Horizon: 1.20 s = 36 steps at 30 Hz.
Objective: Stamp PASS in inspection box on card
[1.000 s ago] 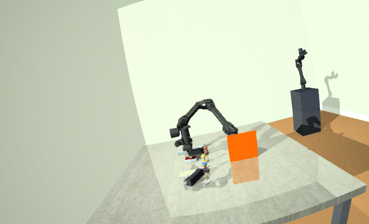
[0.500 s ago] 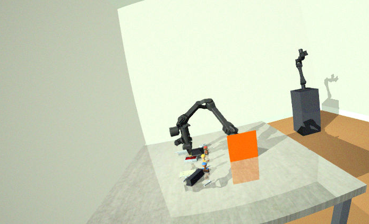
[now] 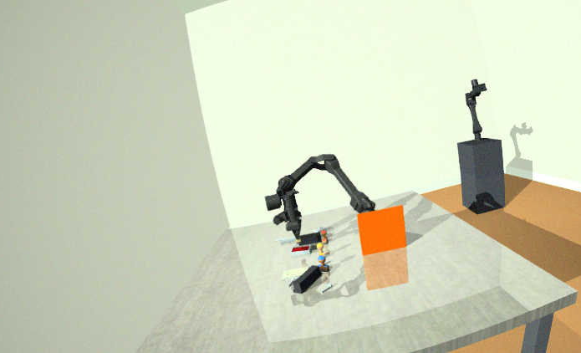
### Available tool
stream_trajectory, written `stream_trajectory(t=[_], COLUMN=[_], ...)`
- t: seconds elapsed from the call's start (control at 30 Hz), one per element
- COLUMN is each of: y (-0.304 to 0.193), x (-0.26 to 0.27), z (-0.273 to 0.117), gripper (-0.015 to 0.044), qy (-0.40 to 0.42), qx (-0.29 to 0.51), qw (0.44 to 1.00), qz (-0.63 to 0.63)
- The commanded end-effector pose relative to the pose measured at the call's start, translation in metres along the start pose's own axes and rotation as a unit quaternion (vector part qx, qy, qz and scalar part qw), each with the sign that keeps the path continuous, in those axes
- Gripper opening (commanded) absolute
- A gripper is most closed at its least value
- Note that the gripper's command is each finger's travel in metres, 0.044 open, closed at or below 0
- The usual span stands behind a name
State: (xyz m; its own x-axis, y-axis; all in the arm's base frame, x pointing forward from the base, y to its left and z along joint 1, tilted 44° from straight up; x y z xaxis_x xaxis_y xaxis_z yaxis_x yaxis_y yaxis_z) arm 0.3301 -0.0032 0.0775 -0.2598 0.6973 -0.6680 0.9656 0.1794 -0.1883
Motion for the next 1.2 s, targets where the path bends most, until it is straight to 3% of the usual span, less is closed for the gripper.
stream_trajectory(t=[0.0,0.33,0.73,1.17], y=[0.0,0.002,0.037,0.063], x=[0.001,0.003,0.06,0.131], z=[-0.009,-0.02,-0.026,-0.026], gripper=[0.0,0.0,0.0,0.0], qy=[0.001,0.002,0.006,0.006], qx=[-0.002,-0.002,-0.006,-0.007], qw=[1.0,1.0,0.98,0.918], qz=[0.002,-0.009,-0.199,-0.397])
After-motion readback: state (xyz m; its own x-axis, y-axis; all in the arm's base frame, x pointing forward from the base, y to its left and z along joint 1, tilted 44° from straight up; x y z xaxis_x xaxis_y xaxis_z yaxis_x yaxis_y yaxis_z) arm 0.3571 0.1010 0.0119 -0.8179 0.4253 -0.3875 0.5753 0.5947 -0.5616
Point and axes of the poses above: the point midway between the two fingers, 35 mm back from their tips, its own z axis out along the fingers, its own x axis across the jaws, y = z × x, the point moved 4 cm from there along -z, back along the fingers, and after that the axes turned 11 degrees about -z, right-handed, at the moved point
